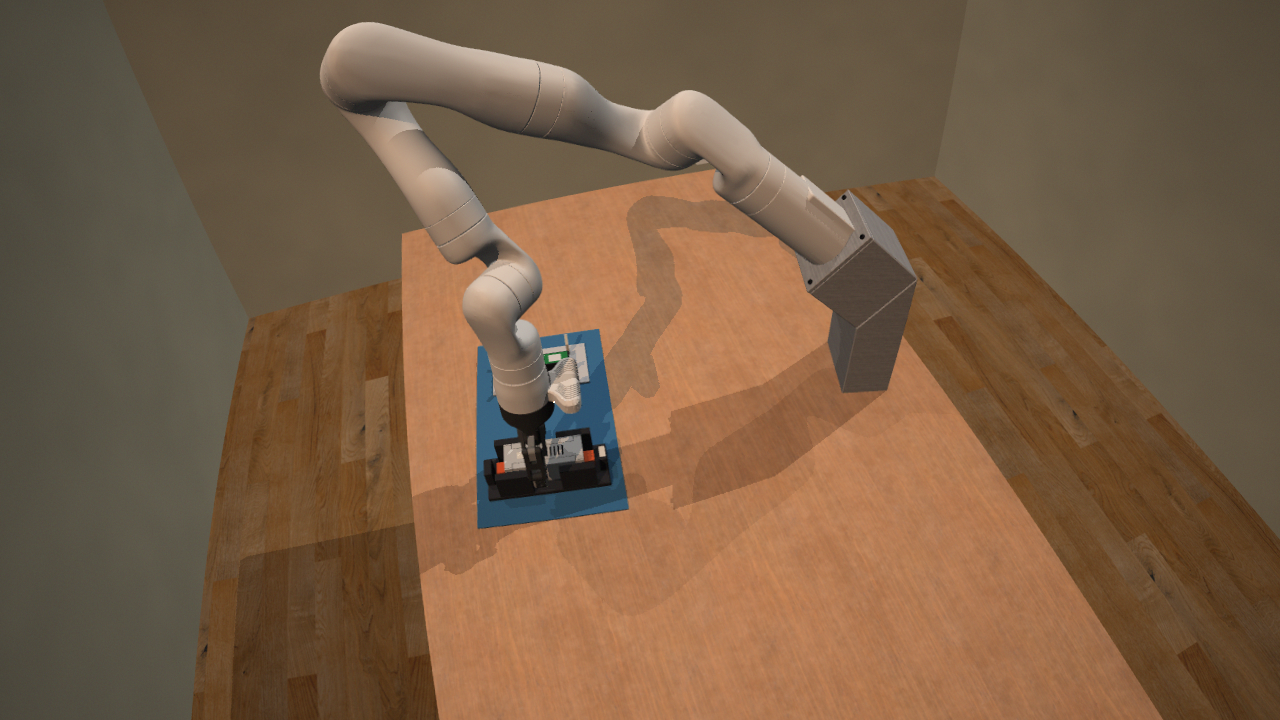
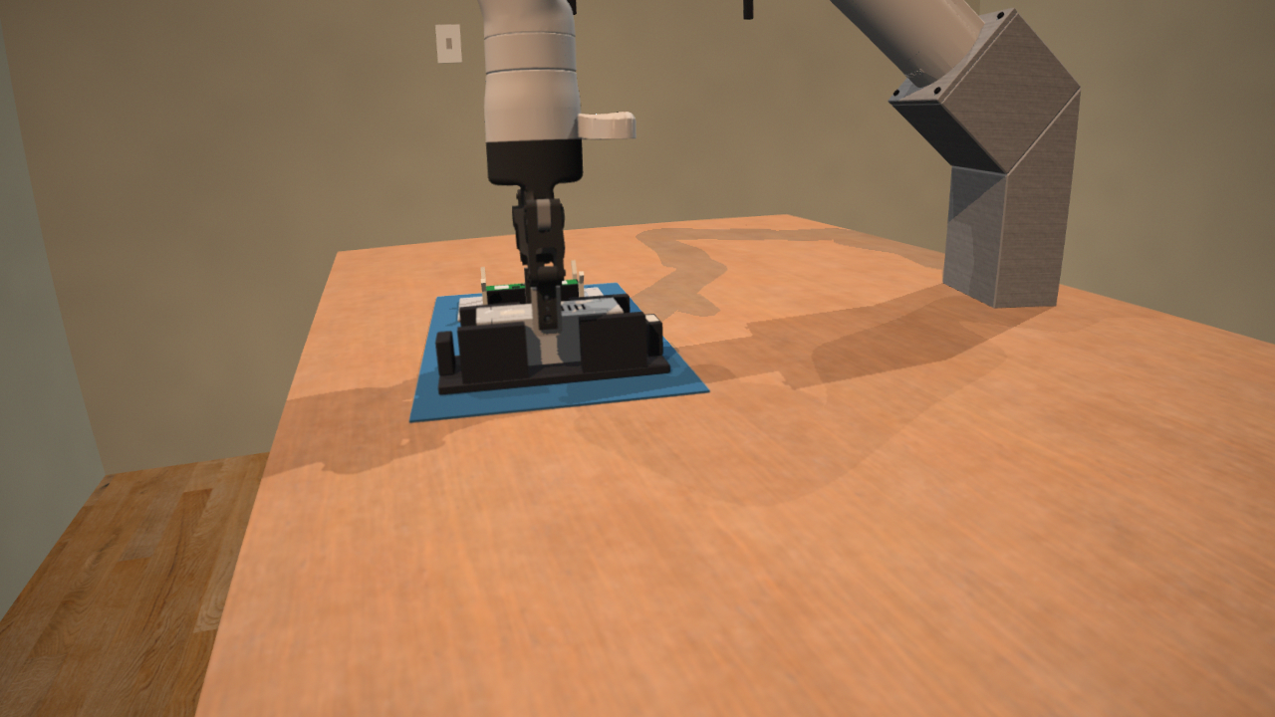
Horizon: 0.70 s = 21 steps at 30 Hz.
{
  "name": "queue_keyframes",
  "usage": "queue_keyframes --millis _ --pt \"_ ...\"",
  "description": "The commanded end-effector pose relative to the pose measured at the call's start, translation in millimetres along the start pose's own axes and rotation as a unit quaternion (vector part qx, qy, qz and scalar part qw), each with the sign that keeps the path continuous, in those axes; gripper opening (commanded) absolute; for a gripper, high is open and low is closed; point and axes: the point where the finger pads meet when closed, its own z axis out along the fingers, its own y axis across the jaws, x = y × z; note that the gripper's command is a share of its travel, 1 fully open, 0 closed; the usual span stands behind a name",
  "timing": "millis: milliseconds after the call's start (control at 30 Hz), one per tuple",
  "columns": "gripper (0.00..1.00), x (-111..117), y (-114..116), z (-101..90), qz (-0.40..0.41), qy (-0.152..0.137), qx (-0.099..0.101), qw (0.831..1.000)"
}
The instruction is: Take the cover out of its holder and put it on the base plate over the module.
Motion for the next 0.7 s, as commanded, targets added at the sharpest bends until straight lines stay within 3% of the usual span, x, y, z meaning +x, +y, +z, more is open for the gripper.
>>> queue_keyframes --millis 0,667 --pt "1.0 5.8 -8.9 12.7 -0.001 0.006 0.012 1.0" --pt "1.0 6.2 -9.5 23.0 -0.001 0.006 0.012 1.0"
